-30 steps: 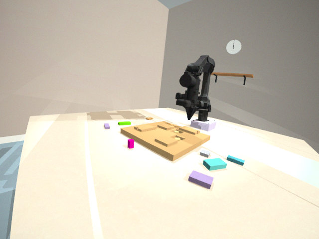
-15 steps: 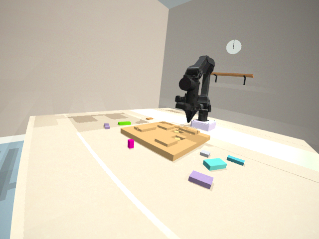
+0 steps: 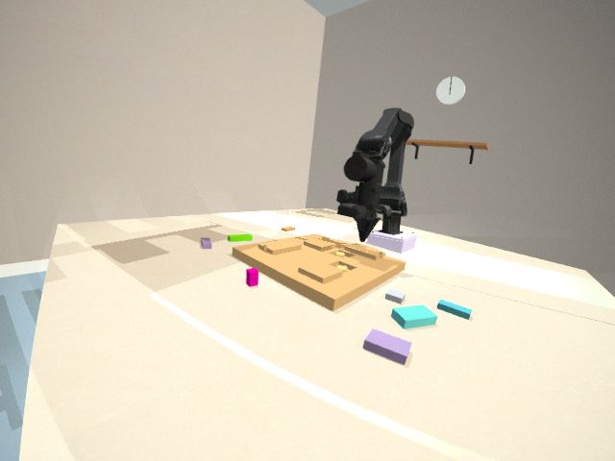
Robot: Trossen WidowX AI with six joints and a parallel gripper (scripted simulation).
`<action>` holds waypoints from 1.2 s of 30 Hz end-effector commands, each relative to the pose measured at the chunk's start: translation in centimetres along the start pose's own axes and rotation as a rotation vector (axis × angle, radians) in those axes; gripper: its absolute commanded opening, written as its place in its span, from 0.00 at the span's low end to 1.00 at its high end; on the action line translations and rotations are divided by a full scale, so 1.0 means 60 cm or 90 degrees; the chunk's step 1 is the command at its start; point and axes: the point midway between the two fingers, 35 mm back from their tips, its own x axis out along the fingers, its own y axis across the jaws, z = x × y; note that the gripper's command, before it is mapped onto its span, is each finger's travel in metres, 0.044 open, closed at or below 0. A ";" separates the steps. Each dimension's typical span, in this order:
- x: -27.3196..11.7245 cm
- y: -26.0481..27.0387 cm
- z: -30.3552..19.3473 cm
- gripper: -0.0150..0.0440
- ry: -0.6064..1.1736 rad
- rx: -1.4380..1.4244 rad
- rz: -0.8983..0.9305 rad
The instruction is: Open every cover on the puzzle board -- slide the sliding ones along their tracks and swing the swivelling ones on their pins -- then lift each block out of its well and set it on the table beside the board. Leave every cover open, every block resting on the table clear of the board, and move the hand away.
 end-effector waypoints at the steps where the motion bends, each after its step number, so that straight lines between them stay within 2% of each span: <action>1: 0.011 -0.004 0.001 0.25 -0.004 -0.003 -0.007; 36: 0.027 0.032 0.012 0.25 -0.004 -0.003 -0.006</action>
